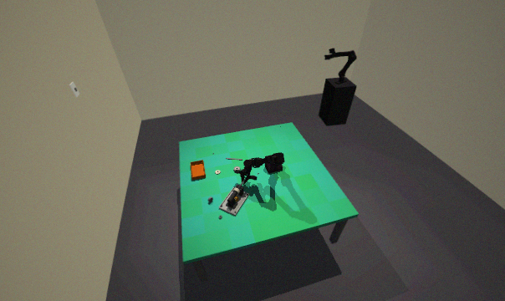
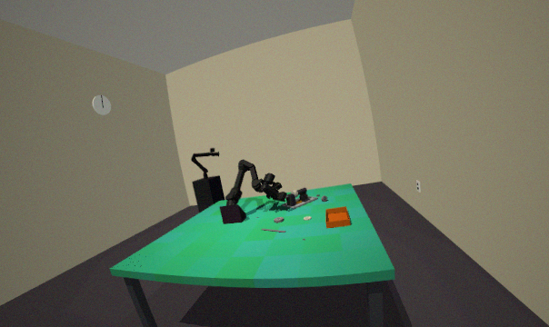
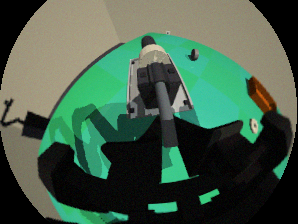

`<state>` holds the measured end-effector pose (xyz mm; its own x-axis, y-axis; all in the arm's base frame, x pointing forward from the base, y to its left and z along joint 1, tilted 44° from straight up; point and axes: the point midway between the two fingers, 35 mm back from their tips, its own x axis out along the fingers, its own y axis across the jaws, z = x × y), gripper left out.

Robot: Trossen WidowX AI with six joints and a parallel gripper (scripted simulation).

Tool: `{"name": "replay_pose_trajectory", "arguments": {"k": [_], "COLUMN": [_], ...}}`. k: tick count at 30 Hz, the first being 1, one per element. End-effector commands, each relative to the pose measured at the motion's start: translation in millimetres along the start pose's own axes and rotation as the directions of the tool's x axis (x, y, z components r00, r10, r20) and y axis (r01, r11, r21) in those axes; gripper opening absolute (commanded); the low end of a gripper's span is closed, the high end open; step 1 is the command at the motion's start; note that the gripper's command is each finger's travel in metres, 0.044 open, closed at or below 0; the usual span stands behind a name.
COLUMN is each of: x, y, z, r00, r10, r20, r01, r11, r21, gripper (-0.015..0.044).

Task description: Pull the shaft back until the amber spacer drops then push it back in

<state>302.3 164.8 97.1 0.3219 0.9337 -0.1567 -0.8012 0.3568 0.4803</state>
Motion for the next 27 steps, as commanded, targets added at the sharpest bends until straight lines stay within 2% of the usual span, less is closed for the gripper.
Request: {"name": "replay_pose_trajectory", "arguments": {"k": [1, 27], "x": [1.2, 6.2], "y": [-1.0, -0.9], "z": [4.1, 9.2], "r00": [1.000, 1.000], "r10": [-0.003, -0.003], "r20": [0.005, 0.005], "r01": [0.003, 0.003], "r11": [1.000, 1.000], "r21": [-0.004, -0.004], "gripper": [0.0000, 0.0000]}}
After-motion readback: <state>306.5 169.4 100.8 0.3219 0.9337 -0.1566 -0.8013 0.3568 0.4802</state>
